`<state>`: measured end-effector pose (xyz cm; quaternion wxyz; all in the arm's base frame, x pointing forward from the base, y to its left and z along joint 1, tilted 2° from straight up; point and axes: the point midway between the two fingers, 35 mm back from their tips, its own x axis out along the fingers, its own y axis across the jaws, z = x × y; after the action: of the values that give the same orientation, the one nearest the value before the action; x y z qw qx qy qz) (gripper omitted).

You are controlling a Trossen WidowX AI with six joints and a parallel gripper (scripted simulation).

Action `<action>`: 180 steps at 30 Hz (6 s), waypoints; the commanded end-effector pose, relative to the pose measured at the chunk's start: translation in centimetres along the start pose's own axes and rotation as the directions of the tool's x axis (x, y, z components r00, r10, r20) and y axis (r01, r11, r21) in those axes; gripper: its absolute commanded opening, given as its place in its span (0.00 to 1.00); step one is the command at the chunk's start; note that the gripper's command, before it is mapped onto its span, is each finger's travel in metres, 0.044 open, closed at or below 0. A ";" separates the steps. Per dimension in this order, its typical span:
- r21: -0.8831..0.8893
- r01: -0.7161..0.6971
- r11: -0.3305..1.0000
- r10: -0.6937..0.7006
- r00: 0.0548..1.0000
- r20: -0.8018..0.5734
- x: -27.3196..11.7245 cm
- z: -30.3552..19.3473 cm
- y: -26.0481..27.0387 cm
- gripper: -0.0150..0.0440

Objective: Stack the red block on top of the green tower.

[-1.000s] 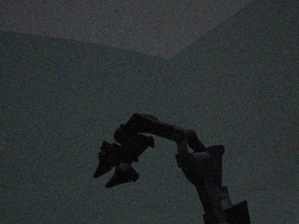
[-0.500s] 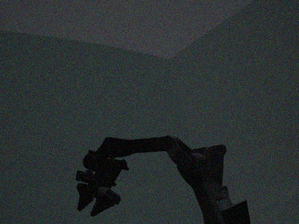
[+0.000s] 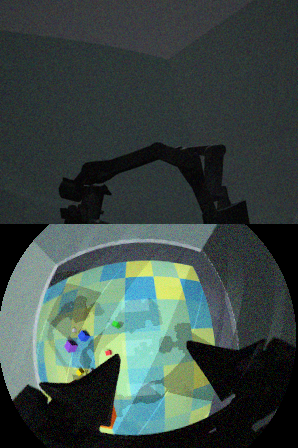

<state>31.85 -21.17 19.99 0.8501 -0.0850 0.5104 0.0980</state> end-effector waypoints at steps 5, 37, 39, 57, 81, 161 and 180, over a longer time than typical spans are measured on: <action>0.017 -0.065 0.998 0.067 0.987 -0.143 6.4 -0.6 5.1 1.00; -0.021 -0.080 0.997 0.063 0.898 -0.436 18.7 -7.7 18.3 1.00; -0.021 -0.081 0.997 0.063 0.898 -0.435 18.7 -7.7 18.3 1.00; -0.021 -0.081 0.997 0.063 0.898 -0.436 20.9 -8.7 18.5 1.00; -0.021 -0.081 0.997 0.063 0.898 -0.436 21.2 -8.9 18.5 0.73; -0.020 -0.075 0.997 0.059 0.902 -0.427 14.3 4.9 13.1 0.25; -0.024 -0.075 0.997 0.058 0.903 -0.426 19.0 5.5 12.0 0.25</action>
<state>42.42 -6.76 7.20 0.7204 -0.1027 0.6764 0.1142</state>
